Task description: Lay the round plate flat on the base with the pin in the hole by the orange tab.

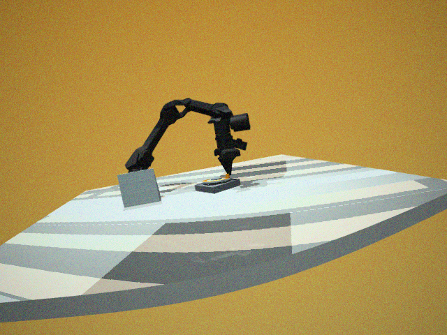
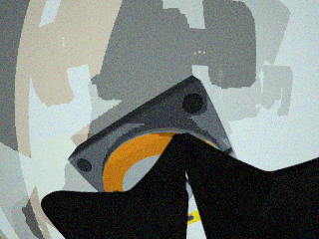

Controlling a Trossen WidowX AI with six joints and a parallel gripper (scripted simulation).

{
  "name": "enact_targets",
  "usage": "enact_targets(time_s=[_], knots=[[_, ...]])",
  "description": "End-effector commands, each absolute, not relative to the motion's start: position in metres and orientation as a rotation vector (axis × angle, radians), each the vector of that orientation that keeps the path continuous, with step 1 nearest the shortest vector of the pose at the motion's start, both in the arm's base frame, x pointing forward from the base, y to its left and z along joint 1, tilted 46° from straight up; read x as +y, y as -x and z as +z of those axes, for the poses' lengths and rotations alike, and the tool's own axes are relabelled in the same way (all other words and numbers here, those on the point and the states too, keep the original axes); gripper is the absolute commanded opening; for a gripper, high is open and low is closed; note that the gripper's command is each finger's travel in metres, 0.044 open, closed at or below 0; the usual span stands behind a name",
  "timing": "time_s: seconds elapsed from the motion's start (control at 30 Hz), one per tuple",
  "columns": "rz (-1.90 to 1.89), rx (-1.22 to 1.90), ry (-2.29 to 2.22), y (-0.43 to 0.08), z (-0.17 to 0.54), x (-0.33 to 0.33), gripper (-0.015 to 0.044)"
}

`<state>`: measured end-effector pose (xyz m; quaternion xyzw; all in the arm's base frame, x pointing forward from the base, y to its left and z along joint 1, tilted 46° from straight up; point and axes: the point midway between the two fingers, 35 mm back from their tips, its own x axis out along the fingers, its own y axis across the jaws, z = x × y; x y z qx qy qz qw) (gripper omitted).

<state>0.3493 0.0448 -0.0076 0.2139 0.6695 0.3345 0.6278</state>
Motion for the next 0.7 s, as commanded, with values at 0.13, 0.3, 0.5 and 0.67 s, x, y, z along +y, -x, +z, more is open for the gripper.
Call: enact_targets(time_s=[0.13, 0.3, 0.5, 0.67], knots=[[0.763, 1.536, -0.485, -0.346, -0.017, 0.033, 0.0], [0.763, 1.536, -0.485, -0.343, -0.02, 0.028, 0.0], [0.763, 1.536, -0.484, -0.339, -0.023, 0.024, 0.0], [0.763, 1.536, -0.484, -0.336, -0.025, 0.021, 0.0]])
